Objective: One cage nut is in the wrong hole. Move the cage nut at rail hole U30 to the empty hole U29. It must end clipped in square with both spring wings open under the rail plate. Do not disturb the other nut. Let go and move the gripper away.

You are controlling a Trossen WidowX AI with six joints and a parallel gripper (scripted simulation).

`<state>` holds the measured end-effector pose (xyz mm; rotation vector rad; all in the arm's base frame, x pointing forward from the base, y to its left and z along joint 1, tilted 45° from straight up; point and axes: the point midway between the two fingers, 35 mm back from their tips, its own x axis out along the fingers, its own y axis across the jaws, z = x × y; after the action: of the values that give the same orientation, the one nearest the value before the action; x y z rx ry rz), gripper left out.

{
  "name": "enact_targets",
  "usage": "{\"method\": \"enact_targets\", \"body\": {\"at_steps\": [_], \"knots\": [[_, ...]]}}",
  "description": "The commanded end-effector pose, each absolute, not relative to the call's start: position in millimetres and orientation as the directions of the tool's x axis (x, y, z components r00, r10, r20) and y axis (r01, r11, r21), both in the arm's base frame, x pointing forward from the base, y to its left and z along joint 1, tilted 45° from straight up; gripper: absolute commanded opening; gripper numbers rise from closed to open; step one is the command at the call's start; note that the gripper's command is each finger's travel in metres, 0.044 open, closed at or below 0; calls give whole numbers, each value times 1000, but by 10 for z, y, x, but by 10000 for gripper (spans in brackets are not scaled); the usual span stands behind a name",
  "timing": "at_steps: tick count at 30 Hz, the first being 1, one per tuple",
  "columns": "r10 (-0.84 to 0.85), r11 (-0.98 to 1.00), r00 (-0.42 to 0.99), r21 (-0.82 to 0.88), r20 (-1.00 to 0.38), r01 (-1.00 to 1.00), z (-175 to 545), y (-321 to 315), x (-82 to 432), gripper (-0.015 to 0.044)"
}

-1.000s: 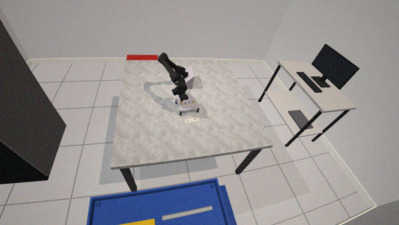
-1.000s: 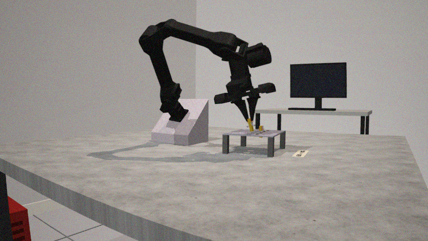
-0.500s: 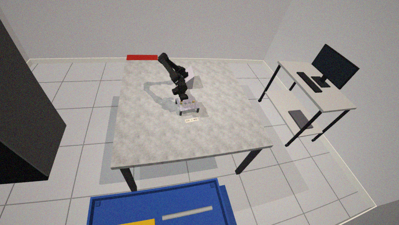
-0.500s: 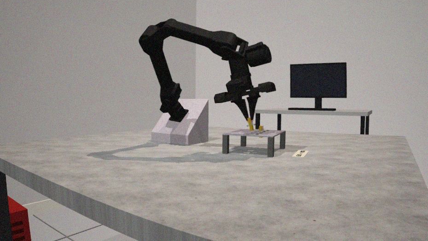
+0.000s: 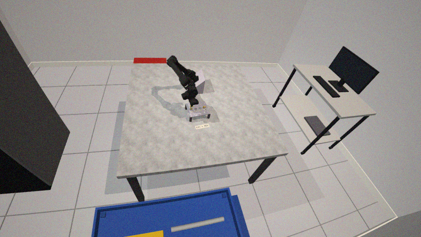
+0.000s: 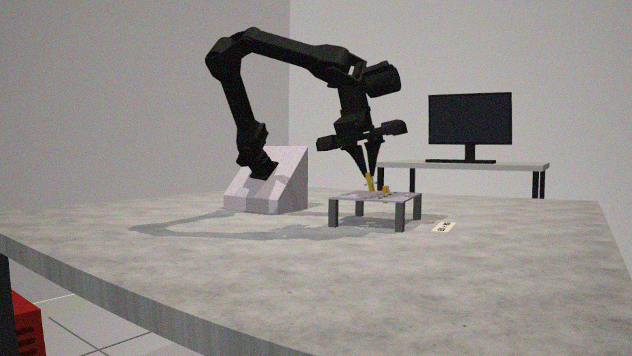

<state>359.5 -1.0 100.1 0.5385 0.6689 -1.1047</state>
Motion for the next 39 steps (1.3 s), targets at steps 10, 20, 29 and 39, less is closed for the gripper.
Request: {"method": "enact_targets", "body": {"at_steps": [10,20,29,39], "knots": [[-624,363,299,71,-722,929,1022,10,3591,29],[-611,386,336,101,-717,917,1105,87,3567,29],[-607,387,339,106,-719,916,998,211,3518,29],[-611,383,333,99,-718,918,832,358,3437,27]]}}
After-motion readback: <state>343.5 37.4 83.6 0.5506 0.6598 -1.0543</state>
